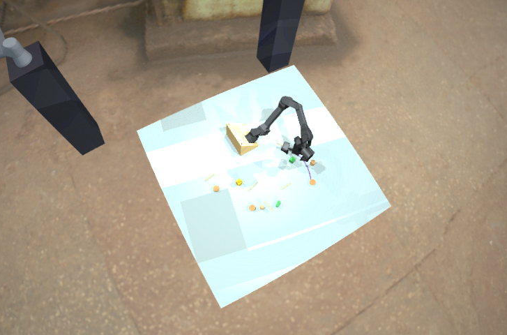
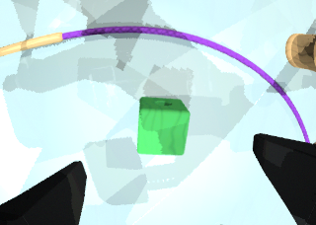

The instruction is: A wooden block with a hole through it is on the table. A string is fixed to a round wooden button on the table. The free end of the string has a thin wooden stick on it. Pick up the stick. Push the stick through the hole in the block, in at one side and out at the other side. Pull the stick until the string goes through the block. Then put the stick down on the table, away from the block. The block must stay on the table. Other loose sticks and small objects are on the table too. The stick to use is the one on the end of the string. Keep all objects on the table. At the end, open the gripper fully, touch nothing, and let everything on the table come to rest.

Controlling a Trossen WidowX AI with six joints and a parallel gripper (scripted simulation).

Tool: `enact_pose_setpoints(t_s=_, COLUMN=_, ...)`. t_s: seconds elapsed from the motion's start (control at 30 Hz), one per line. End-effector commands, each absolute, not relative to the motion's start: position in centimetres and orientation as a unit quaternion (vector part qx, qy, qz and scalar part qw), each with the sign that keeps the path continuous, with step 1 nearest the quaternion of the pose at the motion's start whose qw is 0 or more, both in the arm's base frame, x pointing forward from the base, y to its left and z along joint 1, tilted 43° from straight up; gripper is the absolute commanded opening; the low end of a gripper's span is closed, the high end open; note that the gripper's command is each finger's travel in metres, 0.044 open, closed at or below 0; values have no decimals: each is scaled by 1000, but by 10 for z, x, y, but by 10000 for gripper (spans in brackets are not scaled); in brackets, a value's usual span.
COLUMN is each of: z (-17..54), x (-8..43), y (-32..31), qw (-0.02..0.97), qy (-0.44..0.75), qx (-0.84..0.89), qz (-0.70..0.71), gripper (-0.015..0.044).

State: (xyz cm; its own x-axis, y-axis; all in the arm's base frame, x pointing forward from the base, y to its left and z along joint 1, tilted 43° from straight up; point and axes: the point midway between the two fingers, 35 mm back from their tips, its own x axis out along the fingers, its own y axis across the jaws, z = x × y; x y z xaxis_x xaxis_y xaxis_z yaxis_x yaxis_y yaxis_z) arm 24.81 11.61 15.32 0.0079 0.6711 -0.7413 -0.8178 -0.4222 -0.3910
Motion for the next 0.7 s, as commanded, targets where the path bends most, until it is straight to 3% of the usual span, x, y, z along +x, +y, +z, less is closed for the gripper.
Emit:
enact_pose_setpoints(t_s=0.0, z=150, x=248, y=116, qw=523, qy=59, qx=-475, qz=705, gripper=440)
enact_pose_setpoints(t_s=0.27, z=151, x=248, y=116, qw=523, qy=59, qx=-475, qz=705, gripper=440)
enact_pose_setpoints(t_s=0.5, z=151, x=248, y=116, qw=523, qy=59, qx=-475, qz=705, gripper=256)
enact_pose_setpoints(t_s=0.67, z=151, x=248, y=115, qw=524, qy=61, qx=-476, qz=704, gripper=244)
